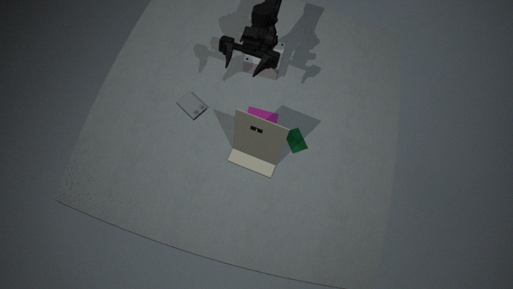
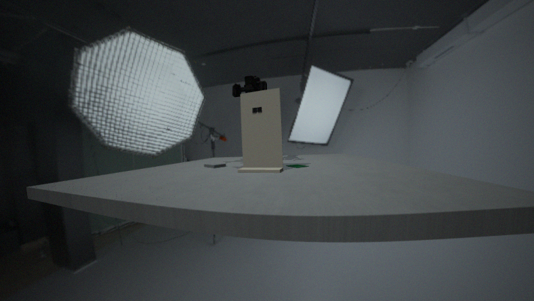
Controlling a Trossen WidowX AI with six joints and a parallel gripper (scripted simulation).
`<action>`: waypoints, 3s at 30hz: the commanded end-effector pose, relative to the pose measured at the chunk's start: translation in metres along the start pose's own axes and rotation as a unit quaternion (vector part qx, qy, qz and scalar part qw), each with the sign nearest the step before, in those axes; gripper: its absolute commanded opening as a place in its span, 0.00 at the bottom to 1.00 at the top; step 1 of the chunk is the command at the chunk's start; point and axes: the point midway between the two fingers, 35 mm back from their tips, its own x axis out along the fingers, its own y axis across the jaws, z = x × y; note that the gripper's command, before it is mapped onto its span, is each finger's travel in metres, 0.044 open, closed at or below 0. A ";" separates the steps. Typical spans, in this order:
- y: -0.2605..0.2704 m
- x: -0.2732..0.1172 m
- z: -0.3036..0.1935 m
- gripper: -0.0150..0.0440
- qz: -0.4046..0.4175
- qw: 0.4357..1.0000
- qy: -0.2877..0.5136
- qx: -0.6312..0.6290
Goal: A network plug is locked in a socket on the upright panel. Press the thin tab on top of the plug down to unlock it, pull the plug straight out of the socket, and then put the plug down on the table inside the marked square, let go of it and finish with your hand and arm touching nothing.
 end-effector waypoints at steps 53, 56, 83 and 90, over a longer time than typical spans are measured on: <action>0.110 -0.062 -0.155 0.52 0.057 0.690 0.089 0.716; 0.110 -0.058 -0.155 0.52 0.057 0.690 0.089 0.716; 0.106 0.005 -0.157 0.52 0.059 0.691 0.087 0.715; 0.106 0.016 -0.157 0.52 0.059 0.691 0.087 0.715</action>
